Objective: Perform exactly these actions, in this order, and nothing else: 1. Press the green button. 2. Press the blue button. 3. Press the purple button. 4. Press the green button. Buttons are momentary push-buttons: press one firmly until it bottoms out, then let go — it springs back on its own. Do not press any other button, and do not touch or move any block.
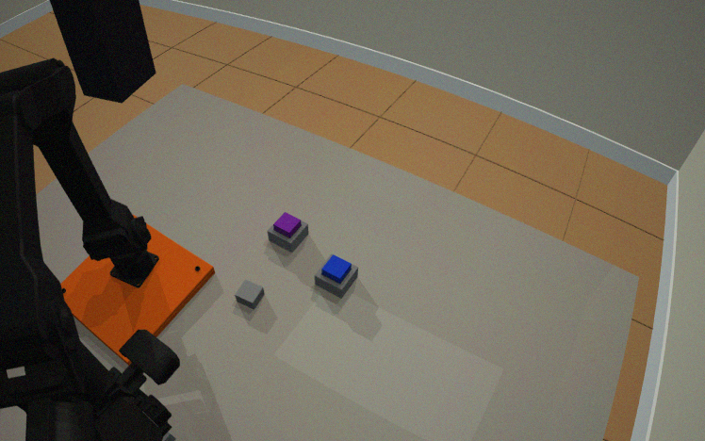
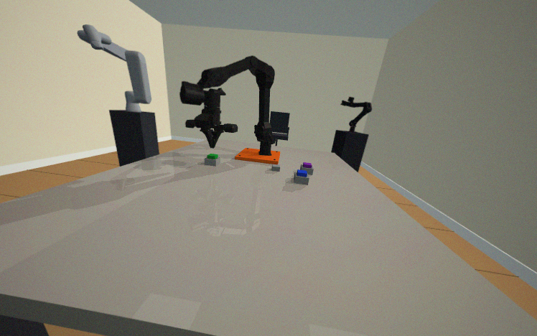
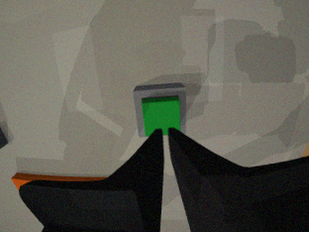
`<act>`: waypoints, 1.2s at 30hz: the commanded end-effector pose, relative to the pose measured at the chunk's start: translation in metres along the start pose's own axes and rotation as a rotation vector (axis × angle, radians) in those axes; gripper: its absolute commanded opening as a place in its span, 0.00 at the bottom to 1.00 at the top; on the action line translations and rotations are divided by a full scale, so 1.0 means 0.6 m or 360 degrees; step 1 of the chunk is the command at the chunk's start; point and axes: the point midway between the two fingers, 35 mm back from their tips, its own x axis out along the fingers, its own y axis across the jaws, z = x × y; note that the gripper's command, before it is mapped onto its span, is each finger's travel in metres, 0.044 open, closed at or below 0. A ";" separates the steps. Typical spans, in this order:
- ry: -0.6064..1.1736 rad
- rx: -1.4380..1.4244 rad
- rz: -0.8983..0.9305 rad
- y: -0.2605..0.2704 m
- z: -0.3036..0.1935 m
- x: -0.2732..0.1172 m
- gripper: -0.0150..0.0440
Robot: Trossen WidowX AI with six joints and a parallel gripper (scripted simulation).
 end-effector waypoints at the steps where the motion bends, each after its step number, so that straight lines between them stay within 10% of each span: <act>1: 0.0011 -0.0007 0.0003 0.000 -0.002 0.014 0.29; 36: 0.0011 -0.0007 0.0003 0.001 -0.003 0.061 0.29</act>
